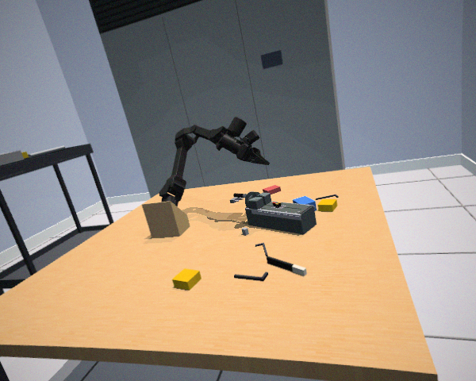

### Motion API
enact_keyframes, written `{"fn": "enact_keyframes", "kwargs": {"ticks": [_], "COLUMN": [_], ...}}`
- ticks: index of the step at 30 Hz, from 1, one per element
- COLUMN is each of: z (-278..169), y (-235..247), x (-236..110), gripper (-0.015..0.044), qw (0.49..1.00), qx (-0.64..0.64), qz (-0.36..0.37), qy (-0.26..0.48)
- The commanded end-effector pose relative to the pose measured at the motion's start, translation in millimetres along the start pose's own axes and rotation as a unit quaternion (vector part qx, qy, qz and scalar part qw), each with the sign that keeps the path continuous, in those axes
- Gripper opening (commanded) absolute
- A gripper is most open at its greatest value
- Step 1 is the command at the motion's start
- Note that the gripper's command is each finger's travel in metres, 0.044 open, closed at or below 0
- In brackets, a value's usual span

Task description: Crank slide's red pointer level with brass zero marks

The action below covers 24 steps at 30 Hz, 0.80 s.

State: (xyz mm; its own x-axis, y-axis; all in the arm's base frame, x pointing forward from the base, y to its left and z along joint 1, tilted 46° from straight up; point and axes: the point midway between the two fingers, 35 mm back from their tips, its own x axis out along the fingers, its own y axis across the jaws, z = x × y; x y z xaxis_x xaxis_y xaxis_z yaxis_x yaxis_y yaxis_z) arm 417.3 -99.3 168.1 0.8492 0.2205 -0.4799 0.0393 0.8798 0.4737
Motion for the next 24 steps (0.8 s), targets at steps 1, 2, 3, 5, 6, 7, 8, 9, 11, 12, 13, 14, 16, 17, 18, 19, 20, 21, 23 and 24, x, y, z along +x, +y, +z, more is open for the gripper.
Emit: {"fn": "enact_keyframes", "kwargs": {"ticks": [1,2,3,5,6,7,8,9,11,12,13,14,16,17,18,19,20,21,23,24], "z": [-8,-11,-14,-20,-23,-26,-29,-31,-36,-38,-40,-41,-42,-45,-49,-55,-61,-67,-79,-84], "y": [-19,-25,-30,-42,-48,-53,-59,-64,-75,-80,-85,-87,-88,-87,-86,-83,-81,-79,-74,-72], "x": [9,12,14,17,19,21,22,24,27,28,29,29,30,33,37,42,46,51,59,62], "gripper": [0.0440,0.0440,0.0440,0.0440,0.0440,0.0440,0.0440,0.0440,0.0440,0.0440,0.0440,0.0440,0.0440,0.0440,0.0440,0.0440,0.0440,0.0440,0.0440,0.0440], "qw": [0.999,0.998,0.997,0.994,0.992,0.990,0.988,0.986,0.981,0.979,0.977,0.975,0.975,0.975,0.975,0.975,0.975,0.975,0.975,0.975], "qx": [0.039,0.052,0.066,0.092,0.105,0.118,0.131,0.143,0.167,0.178,0.188,0.193,0.195,0.195,0.195,0.195,0.195,0.195,0.195,0.196], "qz": [0.009,0.012,0.014,0.019,0.022,0.025,0.028,0.031,0.039,0.043,0.047,0.049,0.050,0.050,0.050,0.049,0.050,0.050,0.050,0.050], "qy": [0.025,0.033,0.040,0.054,0.061,0.067,0.073,0.078,0.086,0.090,0.093,0.094,0.095,0.095,0.095,0.095,0.095,0.095,0.095,0.095]}}
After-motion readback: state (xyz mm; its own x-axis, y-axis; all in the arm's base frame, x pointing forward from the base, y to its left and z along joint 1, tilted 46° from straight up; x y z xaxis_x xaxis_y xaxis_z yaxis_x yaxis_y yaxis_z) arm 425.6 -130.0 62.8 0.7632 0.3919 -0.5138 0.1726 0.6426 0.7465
